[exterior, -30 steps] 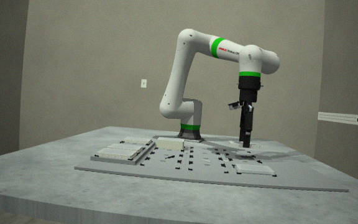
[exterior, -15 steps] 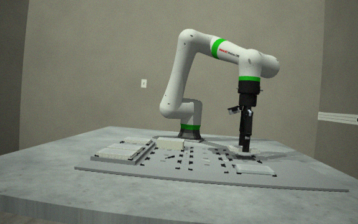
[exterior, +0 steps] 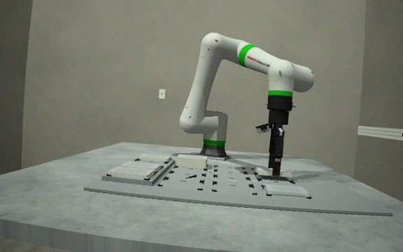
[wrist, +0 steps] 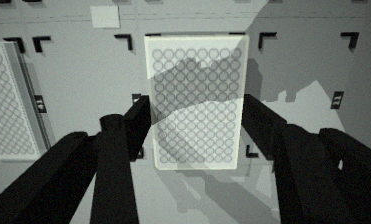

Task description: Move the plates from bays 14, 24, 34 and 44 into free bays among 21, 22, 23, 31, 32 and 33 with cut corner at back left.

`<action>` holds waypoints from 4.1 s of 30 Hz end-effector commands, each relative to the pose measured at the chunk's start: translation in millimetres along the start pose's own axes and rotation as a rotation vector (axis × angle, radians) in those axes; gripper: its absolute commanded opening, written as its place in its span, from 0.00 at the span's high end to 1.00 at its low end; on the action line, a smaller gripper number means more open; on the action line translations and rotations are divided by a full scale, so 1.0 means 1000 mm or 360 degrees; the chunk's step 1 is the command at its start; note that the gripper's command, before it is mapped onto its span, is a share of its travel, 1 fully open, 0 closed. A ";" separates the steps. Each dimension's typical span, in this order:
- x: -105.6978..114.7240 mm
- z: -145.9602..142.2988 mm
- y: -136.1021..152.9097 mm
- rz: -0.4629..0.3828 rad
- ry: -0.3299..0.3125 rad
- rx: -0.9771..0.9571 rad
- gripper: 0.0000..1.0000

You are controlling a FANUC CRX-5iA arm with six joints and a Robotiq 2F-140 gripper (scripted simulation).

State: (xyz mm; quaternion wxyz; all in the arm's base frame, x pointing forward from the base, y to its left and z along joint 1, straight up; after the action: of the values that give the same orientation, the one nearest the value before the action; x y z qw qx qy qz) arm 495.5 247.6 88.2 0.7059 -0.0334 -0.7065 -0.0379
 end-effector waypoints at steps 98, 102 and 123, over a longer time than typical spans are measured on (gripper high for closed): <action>-0.011 -0.001 0.000 -0.0001 -0.0003 0.0000 0.90; -0.011 -0.001 0.000 -0.0001 -0.0003 0.0000 0.90; -0.011 -0.001 0.000 -0.0001 -0.0003 0.0000 0.90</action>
State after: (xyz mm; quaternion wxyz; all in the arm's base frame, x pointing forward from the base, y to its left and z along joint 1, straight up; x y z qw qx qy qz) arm 495.6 247.5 76.1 0.7059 -0.0334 -0.7065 -0.0379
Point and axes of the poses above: the point where the finger pads meet when closed, its own x axis back along the fingers, its own z axis across the jaws, y = z × x, the point moved 4 cm from there along x, back along the fingers, and after that the axes turned 6 degrees about -x, right-handed, at the moved point
